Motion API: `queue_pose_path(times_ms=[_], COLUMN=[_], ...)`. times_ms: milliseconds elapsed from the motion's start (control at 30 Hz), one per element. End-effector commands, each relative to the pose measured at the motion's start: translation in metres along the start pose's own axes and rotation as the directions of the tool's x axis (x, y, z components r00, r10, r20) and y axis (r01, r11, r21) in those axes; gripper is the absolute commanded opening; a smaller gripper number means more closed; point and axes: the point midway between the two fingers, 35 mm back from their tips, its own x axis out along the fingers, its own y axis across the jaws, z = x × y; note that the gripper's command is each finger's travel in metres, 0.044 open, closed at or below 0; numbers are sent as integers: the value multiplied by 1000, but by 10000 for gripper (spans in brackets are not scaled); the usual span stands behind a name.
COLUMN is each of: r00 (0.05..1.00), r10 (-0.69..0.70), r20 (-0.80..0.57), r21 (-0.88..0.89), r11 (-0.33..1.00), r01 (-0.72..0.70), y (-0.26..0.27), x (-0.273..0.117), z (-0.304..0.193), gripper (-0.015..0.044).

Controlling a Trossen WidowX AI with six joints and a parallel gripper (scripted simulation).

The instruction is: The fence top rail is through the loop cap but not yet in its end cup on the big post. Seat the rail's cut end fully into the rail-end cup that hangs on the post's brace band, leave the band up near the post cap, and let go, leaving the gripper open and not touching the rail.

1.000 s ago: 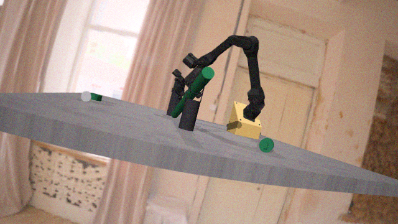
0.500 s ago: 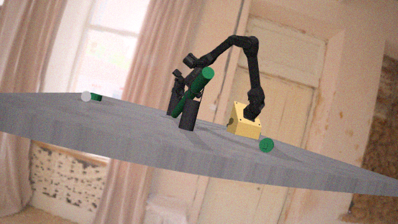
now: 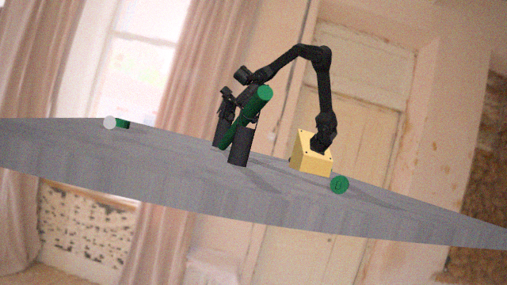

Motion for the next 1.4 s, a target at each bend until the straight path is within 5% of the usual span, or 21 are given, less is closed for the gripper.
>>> queue_pose_path(times_ms=[0,300,433,667,833,1200,1367], r00=[1000,1000,1000,999,998,998,994], r10=[-8,-11,-9,-4,1,6,97], r20=[-7,-2,12,45,69,69,60], r21=[-5,7,320,843,986,991,983], r11=[1000,1000,947,537,150,118,-181], r01=[8,11,5,-36,-68,-69,-41], y=[-9,-17,-29,-44,-46,-46,-45], x=[-12,-26,-45,-87,-112,-112,-94], z=[12,30,53,108,145,147,150], gripper=[440,440,440,440,440,440,440])
